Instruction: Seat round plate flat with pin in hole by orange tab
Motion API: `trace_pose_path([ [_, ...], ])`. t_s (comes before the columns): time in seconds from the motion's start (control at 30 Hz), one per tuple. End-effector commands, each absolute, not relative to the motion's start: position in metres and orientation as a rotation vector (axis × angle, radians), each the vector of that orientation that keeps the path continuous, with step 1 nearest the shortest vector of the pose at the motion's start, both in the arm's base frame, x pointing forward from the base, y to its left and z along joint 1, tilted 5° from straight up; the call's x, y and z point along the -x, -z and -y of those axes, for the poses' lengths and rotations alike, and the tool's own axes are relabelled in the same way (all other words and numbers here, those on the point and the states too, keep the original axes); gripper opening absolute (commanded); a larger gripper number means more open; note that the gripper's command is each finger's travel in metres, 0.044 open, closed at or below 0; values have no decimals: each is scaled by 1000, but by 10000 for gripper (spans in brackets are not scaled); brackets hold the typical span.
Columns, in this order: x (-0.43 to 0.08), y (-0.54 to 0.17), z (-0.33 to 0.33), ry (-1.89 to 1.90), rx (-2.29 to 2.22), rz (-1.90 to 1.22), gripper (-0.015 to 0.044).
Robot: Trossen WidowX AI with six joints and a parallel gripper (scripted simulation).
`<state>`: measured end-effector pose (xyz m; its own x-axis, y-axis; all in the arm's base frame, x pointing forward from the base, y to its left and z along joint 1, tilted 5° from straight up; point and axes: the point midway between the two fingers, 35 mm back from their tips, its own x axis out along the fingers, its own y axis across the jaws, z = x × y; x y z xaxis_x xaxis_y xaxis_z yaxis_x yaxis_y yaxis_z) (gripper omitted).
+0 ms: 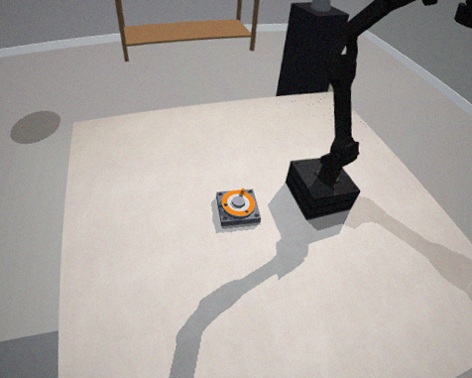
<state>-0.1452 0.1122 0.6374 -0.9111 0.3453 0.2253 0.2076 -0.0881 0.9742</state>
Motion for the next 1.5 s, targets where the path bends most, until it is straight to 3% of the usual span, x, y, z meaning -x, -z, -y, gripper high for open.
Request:
trace_pose_path([
  [0.0, 129, -620, -164, -2039, -738, -1929, 0],
  [0.23, 66, -574, -258, -1770, -892, -1649, 0],
  [0.37, -3, -536, -303, -1553, -959, -1424, 0],
  [0.73, -158, -436, -329, -1061, -956, -1176, 0],
  [1.1, -302, -300, -255, -573, -723, -1029, 0],
  [1.47, -362, -172, -113, -161, -449, -1100, 0],
])
